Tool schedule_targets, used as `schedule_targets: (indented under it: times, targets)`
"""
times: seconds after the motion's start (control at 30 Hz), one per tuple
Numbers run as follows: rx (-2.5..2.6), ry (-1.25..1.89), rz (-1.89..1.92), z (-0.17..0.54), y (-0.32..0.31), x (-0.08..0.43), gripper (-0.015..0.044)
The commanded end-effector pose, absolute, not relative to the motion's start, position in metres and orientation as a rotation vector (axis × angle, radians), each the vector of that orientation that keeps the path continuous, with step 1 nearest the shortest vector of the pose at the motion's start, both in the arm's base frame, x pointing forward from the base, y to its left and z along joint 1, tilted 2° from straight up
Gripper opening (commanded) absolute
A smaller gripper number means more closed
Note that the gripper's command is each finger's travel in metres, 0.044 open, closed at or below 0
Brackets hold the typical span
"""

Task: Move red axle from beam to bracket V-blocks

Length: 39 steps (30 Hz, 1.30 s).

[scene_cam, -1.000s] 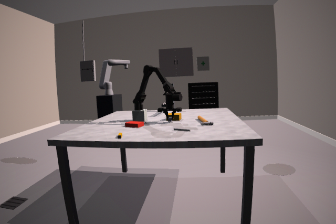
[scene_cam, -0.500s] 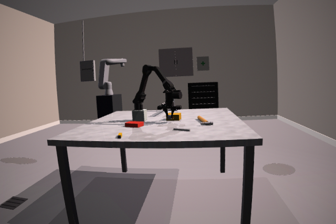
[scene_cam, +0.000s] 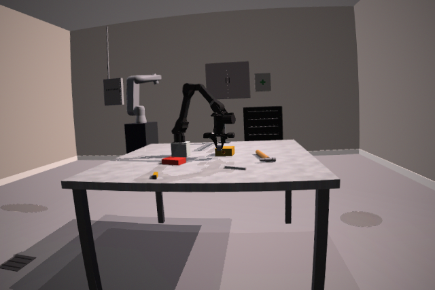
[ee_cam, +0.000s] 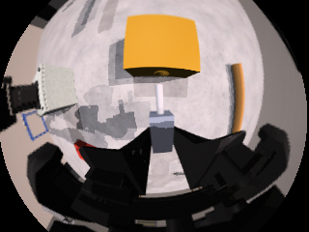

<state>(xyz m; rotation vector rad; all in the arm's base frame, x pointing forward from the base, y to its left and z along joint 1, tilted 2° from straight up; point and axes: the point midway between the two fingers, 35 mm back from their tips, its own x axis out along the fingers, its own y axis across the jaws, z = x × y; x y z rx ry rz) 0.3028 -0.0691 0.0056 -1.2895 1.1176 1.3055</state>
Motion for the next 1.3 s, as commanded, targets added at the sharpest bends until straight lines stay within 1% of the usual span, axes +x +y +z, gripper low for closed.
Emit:
schedule_targets:
  times: [0.0, 0.47, 0.7, 1.27]
  targets:
    - [-1.304, 1.108, 1.295, 0.016, -0.070, 0.305, 0.0000]
    - [-1.304, 1.108, 1.295, 0.033, -0.068, 0.298, 0.0000]
    - [-1.303, 1.108, 1.296, 0.033, -0.057, 0.285, 0.0000]
    - [-1.303, 1.108, 1.296, 0.009, -0.057, 0.288, 0.0000]
